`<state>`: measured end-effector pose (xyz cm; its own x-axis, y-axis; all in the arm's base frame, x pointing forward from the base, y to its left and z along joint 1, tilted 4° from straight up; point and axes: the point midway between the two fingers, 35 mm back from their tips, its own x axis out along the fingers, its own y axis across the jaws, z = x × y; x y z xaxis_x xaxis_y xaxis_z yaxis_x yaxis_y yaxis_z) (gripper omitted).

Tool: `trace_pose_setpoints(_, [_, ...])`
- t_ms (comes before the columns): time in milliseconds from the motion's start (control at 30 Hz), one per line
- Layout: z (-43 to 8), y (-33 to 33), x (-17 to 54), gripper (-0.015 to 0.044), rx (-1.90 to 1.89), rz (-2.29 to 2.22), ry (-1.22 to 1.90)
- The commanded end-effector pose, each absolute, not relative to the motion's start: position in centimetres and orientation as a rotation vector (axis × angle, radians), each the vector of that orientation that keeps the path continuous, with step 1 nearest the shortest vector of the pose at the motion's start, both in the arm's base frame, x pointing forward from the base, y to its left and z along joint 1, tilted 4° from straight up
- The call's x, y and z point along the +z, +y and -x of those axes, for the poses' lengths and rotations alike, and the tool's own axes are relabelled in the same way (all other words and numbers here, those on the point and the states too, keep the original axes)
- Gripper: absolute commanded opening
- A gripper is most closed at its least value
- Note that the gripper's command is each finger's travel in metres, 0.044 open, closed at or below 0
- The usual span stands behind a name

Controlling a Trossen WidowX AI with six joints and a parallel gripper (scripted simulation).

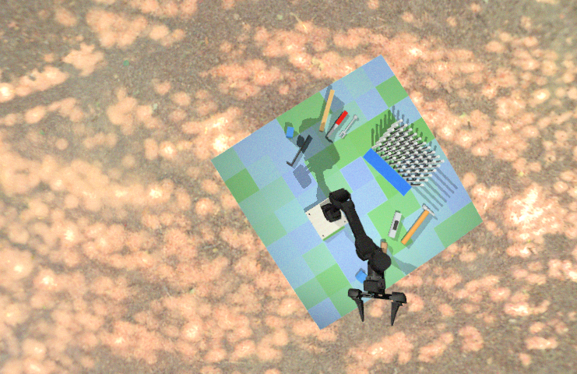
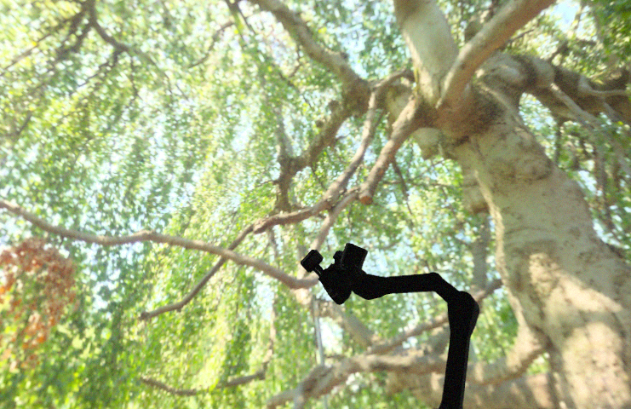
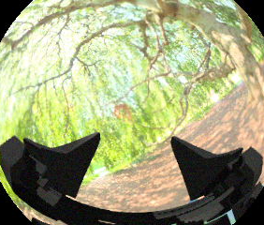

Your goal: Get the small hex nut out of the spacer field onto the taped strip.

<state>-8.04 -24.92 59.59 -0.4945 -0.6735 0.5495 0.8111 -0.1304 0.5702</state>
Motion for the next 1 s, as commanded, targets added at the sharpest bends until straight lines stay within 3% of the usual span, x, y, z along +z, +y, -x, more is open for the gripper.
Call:
trace_pose_setpoints(0, [4.7,-28.2,57.2,0.0440,-1.726,0.110,-0.928])
trace_pose_setpoints(500, [-14.7,-32.0,46.8,0.0440,-1.208,-0.135,-0.476])
trace_pose_setpoints(967, [-32.5,-22.5,34.1,0.0440,-0.619,-0.185,-0.059])
